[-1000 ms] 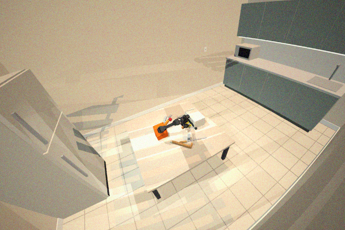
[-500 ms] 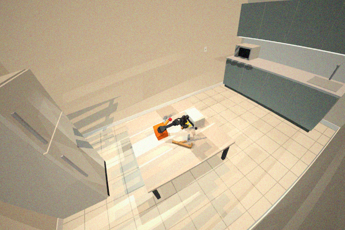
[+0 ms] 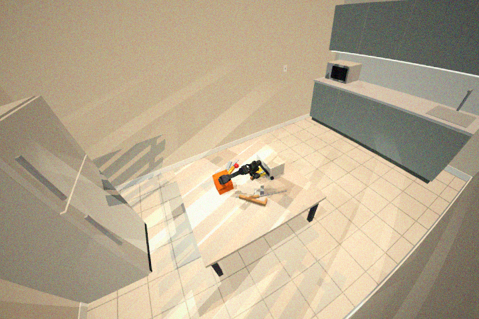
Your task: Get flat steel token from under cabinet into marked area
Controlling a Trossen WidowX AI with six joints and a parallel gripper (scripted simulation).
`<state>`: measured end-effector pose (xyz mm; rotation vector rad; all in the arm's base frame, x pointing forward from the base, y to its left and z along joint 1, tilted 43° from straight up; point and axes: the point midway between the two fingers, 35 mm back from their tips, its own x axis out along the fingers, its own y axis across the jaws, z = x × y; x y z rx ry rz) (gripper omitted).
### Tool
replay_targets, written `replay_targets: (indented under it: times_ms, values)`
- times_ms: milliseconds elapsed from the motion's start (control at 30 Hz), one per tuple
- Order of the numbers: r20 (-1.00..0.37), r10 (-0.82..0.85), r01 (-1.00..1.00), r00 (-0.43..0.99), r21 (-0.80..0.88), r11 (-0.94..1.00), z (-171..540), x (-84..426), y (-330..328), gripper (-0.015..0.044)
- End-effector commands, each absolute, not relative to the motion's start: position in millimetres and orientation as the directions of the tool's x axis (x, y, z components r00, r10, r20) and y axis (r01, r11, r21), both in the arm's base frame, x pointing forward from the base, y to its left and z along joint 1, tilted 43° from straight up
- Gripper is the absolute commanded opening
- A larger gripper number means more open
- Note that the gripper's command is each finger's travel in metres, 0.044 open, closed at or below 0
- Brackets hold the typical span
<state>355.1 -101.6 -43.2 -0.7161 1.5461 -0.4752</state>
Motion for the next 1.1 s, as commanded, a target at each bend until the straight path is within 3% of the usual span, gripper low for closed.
replay_targets:
  times_ms: [0,1067]
  values:
    - [-0.727,-0.687,-0.166,-0.004,-0.677,0.717,-43.5,349.3,-102.7,0.0000]
    - [-0.726,-0.687,-0.168,-0.006,-0.677,0.717,-39.1,317.6,-107.6,0.0000]
